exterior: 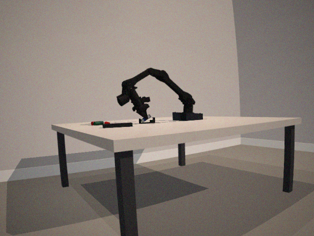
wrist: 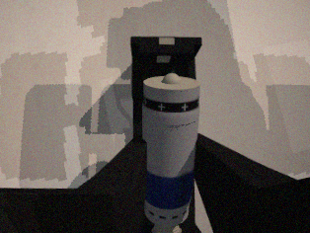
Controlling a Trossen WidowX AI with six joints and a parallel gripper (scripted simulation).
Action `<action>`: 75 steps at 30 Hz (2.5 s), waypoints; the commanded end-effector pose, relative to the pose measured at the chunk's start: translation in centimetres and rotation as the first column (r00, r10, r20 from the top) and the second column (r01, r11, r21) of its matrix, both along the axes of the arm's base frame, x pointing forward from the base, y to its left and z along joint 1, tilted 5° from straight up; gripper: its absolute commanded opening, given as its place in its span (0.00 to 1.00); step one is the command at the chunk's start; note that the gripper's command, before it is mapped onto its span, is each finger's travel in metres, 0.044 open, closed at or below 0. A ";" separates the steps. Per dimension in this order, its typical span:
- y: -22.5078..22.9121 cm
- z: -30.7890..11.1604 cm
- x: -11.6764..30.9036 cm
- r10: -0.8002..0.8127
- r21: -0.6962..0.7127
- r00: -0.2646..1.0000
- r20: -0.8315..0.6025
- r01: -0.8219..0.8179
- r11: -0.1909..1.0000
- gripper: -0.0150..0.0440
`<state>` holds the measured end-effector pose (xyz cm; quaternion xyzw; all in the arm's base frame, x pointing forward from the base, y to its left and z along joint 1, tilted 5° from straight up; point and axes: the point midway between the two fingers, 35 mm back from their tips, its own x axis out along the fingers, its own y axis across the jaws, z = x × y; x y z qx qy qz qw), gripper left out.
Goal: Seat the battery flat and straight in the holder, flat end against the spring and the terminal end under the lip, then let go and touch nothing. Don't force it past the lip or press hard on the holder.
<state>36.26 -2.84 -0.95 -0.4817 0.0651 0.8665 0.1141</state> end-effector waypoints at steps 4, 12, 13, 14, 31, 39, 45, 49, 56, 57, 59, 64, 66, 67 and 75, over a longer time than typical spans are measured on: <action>-0.1 -0.2 0.4 0.004 -0.012 0.999 0.041 -0.004 1.000 0.38; -0.1 -0.3 0.3 0.006 -0.022 0.998 0.070 -0.004 1.000 0.38; 0.0 -0.3 0.3 0.006 -0.023 0.997 0.074 -0.004 1.000 0.38; 0.0 -0.3 0.3 0.006 -0.024 0.997 0.078 -0.004 1.000 0.38; 0.0 -0.6 0.2 0.008 -0.044 0.990 0.140 -0.002 0.999 0.38; 0.1 -0.7 0.1 0.009 -0.053 0.986 0.169 0.000 0.999 0.38; 0.1 -0.8 0.0 0.010 -0.059 0.982 0.191 0.001 0.998 0.38; 0.1 -0.8 0.0 0.011 -0.064 0.979 0.205 0.002 0.998 0.38; 0.1 -0.9 -0.1 0.012 -0.071 0.973 0.230 0.004 0.997 0.38; 0.2 -0.9 -0.1 0.012 -0.072 0.972 0.234 0.005 0.997 0.38; 0.2 -0.9 -0.2 0.013 -0.075 0.971 0.241 0.005 0.997 0.38; 0.2 -1.0 -0.3 0.014 -0.080 0.966 0.258 0.007 0.997 0.38; 0.2 -1.0 -0.3 0.014 -0.082 0.964 0.265 0.008 0.997 0.38; 0.2 -1.0 -0.3 0.014 -0.083 0.963 0.269 0.009 0.997 0.38; 0.2 -1.1 -0.5 0.015 -0.091 0.955 0.297 0.012 0.996 0.38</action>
